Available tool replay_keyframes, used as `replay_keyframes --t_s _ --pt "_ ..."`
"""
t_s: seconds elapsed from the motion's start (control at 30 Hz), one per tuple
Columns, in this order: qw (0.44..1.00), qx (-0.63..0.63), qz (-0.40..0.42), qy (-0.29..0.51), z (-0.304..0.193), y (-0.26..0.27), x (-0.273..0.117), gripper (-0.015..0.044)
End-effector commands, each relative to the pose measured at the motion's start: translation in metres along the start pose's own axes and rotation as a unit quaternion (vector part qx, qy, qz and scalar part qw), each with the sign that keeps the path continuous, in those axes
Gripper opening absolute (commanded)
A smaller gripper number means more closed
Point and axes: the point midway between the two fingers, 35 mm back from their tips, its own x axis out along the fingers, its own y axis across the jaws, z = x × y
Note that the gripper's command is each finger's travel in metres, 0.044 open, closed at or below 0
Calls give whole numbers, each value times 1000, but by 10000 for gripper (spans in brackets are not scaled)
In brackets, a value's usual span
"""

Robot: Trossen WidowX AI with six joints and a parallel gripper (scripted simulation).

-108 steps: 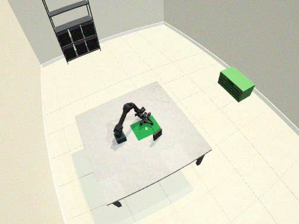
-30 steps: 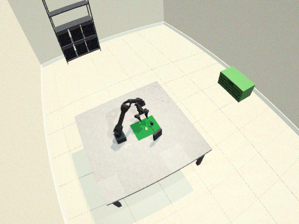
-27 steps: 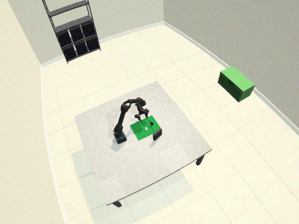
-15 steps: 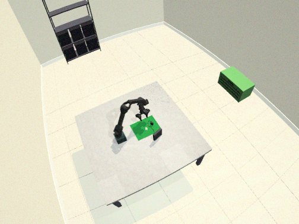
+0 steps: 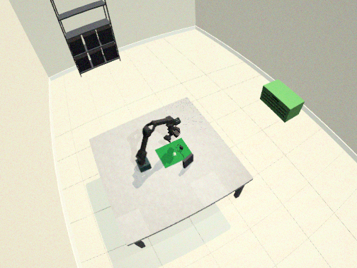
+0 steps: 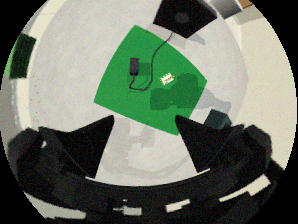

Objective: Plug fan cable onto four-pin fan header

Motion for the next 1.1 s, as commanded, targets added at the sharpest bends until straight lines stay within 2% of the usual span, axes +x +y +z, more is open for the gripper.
replay_keyframes --t_s 0.0,0.13,0.17,0.3,0.57,0.83,0.93,1.07 --pt "999 -19 33 28 2 4 -11 440" --pt "996 -36 63 52 4 7 -20 440" --pt "998 -23 40 37 3 5 -13 440" --pt "998 -22 41 38 5 5 -14 440" --pt "997 12 57 50 96 4 -47 440" --pt "997 16 58 51 105 2 -50 440" --pt "997 16 59 51 104 6 -37 440" --pt "997 15 59 51 101 13 7 440"
